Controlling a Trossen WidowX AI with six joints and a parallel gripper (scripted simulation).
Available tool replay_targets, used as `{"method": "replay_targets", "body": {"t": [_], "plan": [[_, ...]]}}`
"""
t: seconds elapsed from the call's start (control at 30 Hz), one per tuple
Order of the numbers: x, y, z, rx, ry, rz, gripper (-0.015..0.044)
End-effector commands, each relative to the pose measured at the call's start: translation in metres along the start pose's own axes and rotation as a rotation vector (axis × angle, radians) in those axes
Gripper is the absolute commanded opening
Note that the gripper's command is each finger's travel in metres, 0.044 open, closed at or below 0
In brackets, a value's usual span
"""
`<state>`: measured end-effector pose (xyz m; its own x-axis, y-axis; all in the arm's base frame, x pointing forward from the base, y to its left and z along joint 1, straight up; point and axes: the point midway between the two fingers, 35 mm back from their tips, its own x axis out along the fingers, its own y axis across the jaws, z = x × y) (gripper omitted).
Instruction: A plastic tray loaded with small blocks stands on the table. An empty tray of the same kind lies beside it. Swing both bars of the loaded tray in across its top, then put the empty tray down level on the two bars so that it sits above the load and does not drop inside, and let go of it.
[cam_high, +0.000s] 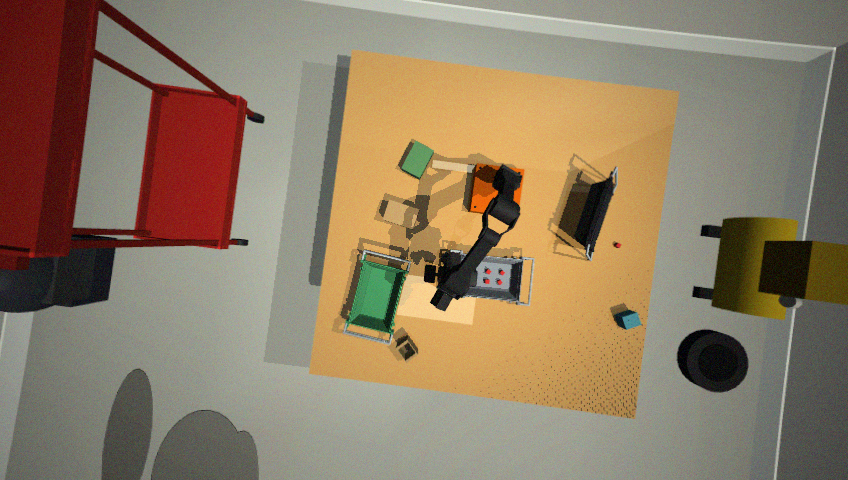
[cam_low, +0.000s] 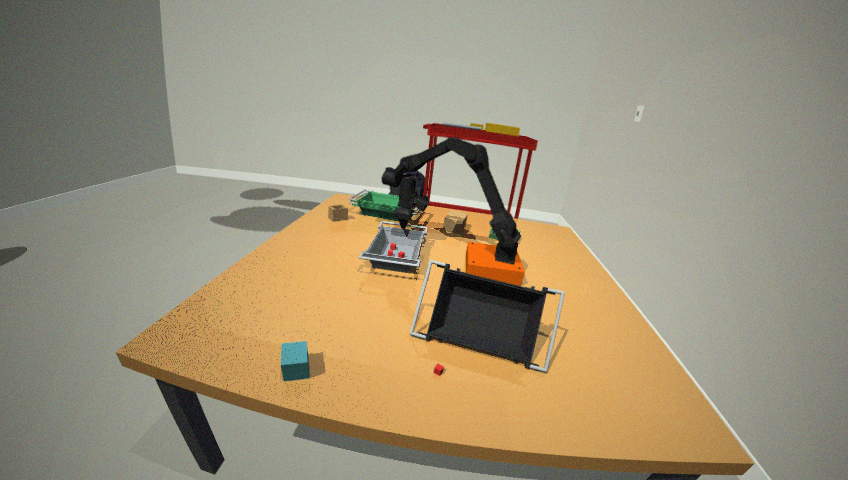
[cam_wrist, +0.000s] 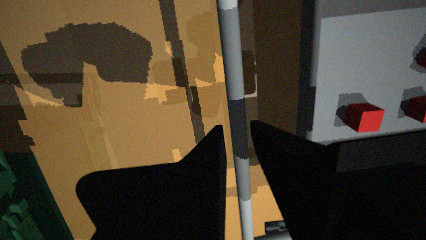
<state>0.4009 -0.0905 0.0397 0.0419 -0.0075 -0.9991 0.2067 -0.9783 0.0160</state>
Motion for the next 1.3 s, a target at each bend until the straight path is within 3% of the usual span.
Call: {"method": "replay_targets", "body": {"t": [0.0,0.53,1.07,1.27], "plan": [[0.009,0.000,0.001,0.005,-0.005,0.002,0.0082],[-0.024,-0.027,0.000,0.005,-0.004,0.000,0.0082],[-0.005,-0.075,0.000,0.005,-0.004,-0.004,0.0082],[-0.025,-0.072,-0.001,0.005,-0.004,-0.004,0.0082]]}}
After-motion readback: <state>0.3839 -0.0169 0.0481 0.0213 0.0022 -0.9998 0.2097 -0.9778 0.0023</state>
